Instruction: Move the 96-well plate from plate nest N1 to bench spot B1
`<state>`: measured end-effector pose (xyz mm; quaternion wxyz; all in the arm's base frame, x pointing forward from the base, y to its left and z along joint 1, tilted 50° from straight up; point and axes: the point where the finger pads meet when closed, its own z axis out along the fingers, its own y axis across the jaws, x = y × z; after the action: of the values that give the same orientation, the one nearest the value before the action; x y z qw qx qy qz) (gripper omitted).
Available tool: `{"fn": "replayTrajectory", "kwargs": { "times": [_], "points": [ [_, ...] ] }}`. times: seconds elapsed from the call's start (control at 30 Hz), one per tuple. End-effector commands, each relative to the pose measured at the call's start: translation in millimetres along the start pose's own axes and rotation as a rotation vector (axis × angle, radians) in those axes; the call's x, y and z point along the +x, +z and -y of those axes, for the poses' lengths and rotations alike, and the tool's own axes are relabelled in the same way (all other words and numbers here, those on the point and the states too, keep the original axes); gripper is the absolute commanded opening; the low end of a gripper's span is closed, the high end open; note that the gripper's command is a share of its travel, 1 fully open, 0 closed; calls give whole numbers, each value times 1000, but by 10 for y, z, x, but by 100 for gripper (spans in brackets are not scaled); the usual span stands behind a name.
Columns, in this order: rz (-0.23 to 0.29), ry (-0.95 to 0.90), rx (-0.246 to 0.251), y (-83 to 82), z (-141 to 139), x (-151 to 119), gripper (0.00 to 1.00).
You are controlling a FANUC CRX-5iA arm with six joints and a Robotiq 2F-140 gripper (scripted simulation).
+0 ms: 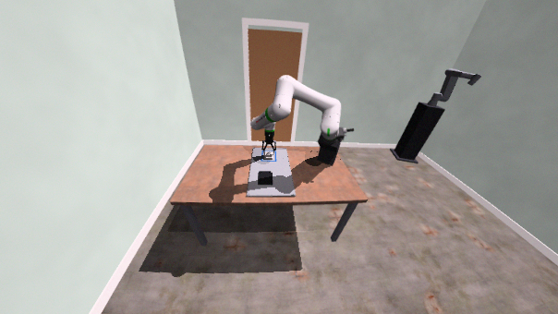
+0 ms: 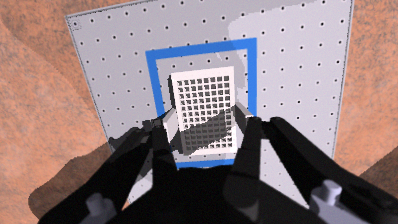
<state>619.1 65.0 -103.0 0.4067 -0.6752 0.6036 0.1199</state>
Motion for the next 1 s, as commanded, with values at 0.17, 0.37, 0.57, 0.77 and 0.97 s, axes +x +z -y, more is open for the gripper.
{"fn": "replayTrajectory", "kwargs": {
  "times": [0.17,0.37,0.57,0.77,0.97],
  "points": [
    [0,0,0,8,1,2,0],
    [0,0,0,16,1,2,100],
    [0,0,0,16,1,2,100],
    [0,0,0,16,1,2,100],
    [0,0,0,16,1,2,100]
  ]
}}
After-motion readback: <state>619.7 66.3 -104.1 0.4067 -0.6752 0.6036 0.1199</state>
